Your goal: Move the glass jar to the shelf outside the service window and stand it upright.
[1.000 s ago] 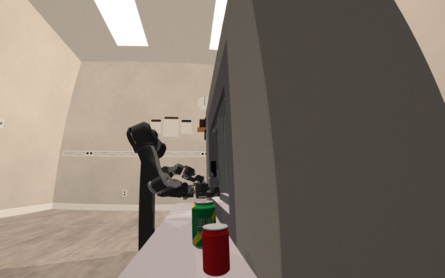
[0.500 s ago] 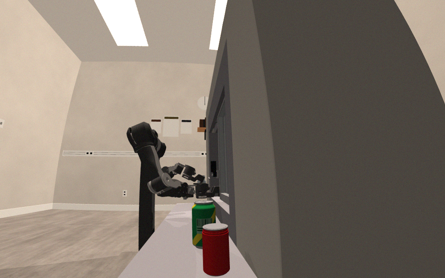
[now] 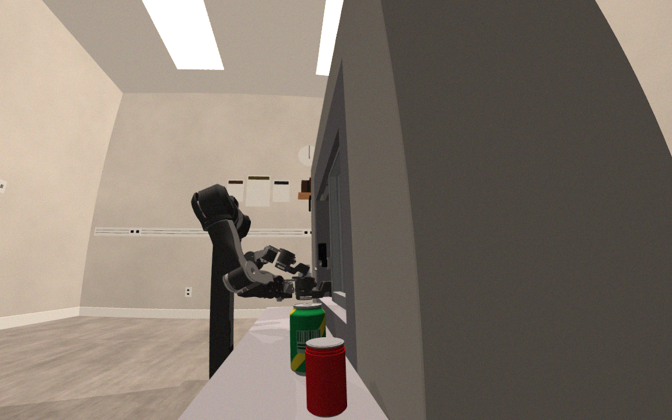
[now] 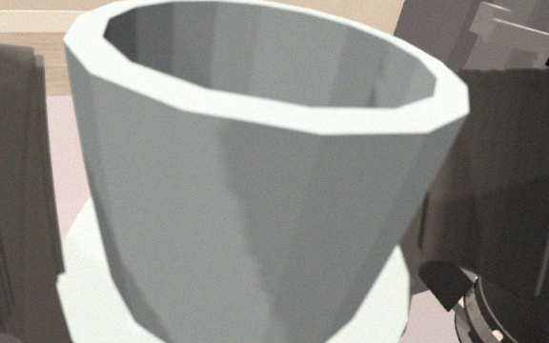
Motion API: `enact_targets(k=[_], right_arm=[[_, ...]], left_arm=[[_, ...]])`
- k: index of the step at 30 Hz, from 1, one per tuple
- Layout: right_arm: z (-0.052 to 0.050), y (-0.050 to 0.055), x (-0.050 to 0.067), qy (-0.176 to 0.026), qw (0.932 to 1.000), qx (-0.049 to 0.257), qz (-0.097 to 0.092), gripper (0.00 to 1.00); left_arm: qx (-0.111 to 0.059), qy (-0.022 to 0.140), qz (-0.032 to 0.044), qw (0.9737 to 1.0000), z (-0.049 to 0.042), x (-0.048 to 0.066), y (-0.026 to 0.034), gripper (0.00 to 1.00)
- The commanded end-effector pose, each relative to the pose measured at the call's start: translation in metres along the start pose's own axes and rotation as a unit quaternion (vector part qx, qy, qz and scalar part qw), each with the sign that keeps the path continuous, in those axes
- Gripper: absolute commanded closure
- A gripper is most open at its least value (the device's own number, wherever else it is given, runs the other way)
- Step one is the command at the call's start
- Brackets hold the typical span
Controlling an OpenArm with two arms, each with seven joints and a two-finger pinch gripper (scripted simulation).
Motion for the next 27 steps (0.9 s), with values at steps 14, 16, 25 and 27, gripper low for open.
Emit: enact_targets(k=[14, 16, 25, 27], right_arm=[[0.0007, 0.0018, 0.0016, -0.003, 1.0000, 0.001, 0.002, 1.00], [0.0012, 0.0019, 0.0021, -0.004, 1.0000, 0.001, 0.002, 1.00], [0.0033, 0.0025, 0.0046, -0.011, 0.9999, 0.001, 0.002, 1.00], [0.0033, 0.0025, 0.0046, -0.011, 0.9999, 0.001, 0.002, 1.00]], left_arm=[[-0.001, 0.005, 0.0118, 0.9999, -0.0005, -0.0013, 0.0022, 1.00], [-0.001, 0.005, 0.0118, 0.9999, -0.0005, -0.0013, 0.0022, 1.00], [-0.001, 0.005, 0.0120, 0.9999, -0.0005, -0.0013, 0.0021, 1.00], [-0.001, 0.005, 0.0120, 0.9999, -0.0005, -0.0013, 0.0021, 1.00]])
Point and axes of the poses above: on each arm, the point where the finger pads meet when closed, its own x axis out along the fingers, its own z axis across the jaws, y = z × x, the point moved 10 cm from there along -x, back along the fingers, and after that the axes turned 12 degrees about x, right-handed, at the moved point
